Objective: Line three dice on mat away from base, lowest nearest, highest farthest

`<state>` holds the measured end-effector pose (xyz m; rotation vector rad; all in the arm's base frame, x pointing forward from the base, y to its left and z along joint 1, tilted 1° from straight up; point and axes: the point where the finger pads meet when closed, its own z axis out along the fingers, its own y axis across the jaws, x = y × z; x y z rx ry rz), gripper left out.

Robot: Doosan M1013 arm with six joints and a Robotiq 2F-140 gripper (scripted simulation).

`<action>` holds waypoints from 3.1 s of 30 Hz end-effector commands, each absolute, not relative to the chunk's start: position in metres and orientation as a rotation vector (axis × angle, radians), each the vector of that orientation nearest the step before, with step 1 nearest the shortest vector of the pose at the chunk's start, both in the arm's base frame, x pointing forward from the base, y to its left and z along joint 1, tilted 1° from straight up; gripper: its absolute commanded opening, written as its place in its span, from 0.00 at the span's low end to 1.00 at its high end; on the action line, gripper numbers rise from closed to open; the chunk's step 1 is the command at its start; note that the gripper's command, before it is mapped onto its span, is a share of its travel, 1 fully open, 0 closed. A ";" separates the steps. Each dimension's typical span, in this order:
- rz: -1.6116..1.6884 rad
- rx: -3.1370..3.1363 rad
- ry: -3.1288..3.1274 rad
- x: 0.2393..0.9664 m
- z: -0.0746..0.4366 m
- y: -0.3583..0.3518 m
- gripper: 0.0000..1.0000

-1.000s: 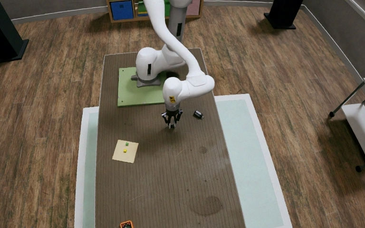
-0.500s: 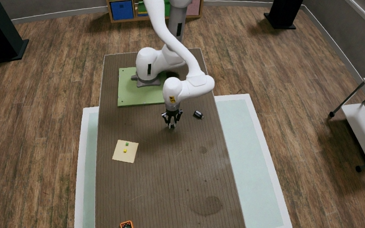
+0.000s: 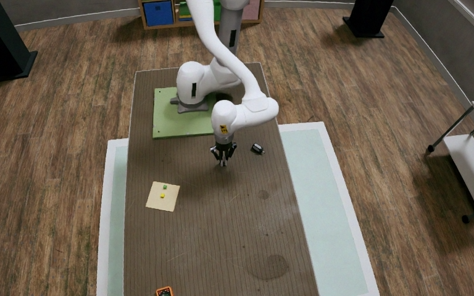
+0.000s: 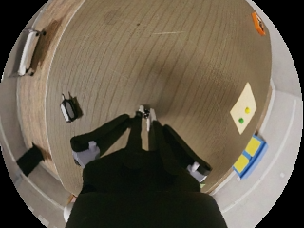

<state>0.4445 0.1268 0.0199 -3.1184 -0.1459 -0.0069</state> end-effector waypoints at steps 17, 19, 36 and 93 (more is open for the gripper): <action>-0.008 -3.118 -0.146 0.445 0.020 0.127 0.16; -0.008 -3.118 -0.146 0.445 0.020 0.127 0.16; -0.008 -3.118 -0.146 0.445 0.082 0.126 0.16; -0.002 -3.080 0.501 0.631 0.118 -0.213 0.16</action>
